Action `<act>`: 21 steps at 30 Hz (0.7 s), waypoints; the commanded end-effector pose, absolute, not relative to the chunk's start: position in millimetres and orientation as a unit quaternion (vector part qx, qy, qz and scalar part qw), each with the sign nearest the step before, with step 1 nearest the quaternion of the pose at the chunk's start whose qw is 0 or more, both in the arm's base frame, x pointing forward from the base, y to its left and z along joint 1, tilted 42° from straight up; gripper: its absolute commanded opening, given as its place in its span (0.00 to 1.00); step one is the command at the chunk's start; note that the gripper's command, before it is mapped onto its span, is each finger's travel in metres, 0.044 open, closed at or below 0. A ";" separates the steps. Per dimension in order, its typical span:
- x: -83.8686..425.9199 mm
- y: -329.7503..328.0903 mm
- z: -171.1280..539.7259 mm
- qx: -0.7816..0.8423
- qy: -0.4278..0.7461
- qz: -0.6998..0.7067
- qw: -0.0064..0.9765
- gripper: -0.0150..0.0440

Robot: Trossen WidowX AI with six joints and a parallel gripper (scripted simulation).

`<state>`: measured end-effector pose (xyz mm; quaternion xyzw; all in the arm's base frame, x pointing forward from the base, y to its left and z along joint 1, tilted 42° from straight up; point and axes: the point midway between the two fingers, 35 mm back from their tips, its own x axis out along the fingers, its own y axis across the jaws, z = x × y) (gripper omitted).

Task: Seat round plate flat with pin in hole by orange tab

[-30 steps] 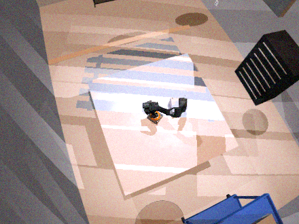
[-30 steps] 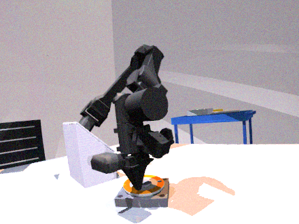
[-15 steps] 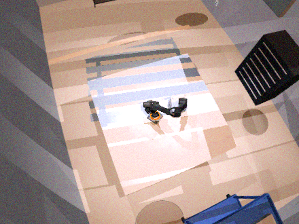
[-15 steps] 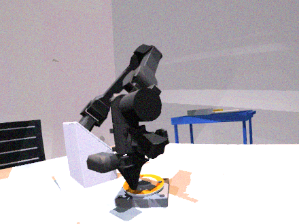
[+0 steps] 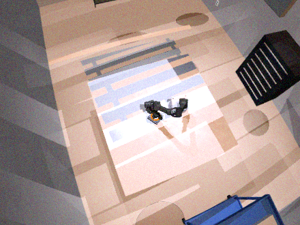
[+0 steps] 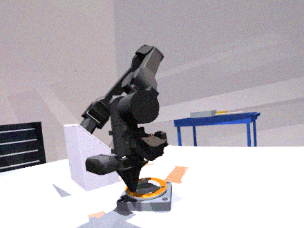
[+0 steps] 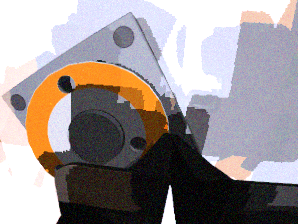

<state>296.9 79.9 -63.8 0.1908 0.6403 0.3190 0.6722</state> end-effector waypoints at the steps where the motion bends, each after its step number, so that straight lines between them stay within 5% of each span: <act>1: 289.1 79.9 -65.7 0.190 0.645 0.319 0.668 0.25; 21: 275.9 78.3 -65.6 0.190 0.646 0.319 0.667 0.25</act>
